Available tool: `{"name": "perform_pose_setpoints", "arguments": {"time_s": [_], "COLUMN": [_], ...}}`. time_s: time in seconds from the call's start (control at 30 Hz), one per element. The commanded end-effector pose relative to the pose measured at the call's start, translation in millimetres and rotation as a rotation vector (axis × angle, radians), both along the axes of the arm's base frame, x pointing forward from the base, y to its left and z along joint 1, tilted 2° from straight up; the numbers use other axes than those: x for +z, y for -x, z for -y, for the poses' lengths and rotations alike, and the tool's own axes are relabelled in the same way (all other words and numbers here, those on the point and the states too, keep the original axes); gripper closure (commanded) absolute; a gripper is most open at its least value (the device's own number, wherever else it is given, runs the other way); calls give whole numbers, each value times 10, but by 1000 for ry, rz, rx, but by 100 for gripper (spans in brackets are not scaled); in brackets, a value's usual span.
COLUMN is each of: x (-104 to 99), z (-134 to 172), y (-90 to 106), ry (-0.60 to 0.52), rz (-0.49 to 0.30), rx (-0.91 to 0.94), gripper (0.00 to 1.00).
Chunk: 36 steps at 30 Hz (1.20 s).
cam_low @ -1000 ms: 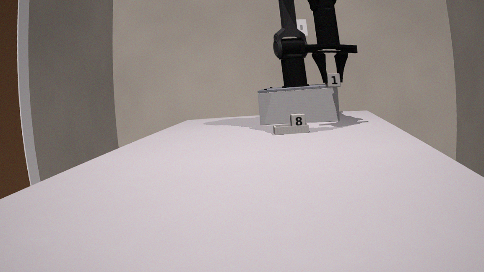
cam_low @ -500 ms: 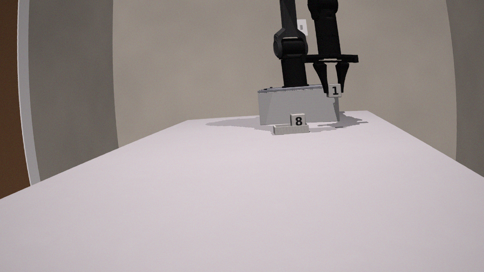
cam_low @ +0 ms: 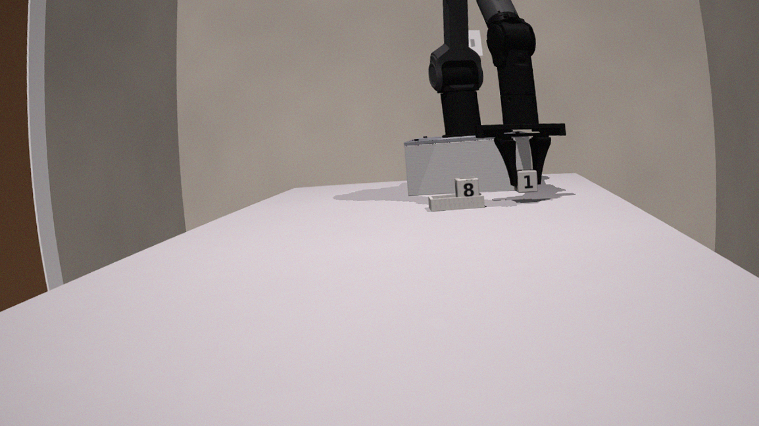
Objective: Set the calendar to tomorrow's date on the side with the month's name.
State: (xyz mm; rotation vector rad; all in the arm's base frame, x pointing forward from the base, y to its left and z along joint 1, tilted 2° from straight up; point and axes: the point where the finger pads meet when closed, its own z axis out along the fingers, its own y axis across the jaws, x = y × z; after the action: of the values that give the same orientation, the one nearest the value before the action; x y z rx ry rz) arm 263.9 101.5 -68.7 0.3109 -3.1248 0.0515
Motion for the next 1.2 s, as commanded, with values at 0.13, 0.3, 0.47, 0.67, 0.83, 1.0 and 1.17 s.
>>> {"name": "perform_pose_setpoints", "arguments": {"time_s": [0.13, 0.3, 0.47, 0.67, 0.83, 1.0, 1.17], "x": [-107, -121, -119, -119, -119, -119, -119], "z": [10, 9, 9, 9, 9, 9, 9], "y": [4, 0, -1, -1, -1, -1, -1], "ry": [1, 0, 0, 0, 0, 0, 0], "rz": [-1, 1, 1, 1, 1, 1, 1], "rx": [0, 0, 0, 0, 0, 0, 0], "gripper": [62, 62, 62, 62, 62, 62, 62]}}
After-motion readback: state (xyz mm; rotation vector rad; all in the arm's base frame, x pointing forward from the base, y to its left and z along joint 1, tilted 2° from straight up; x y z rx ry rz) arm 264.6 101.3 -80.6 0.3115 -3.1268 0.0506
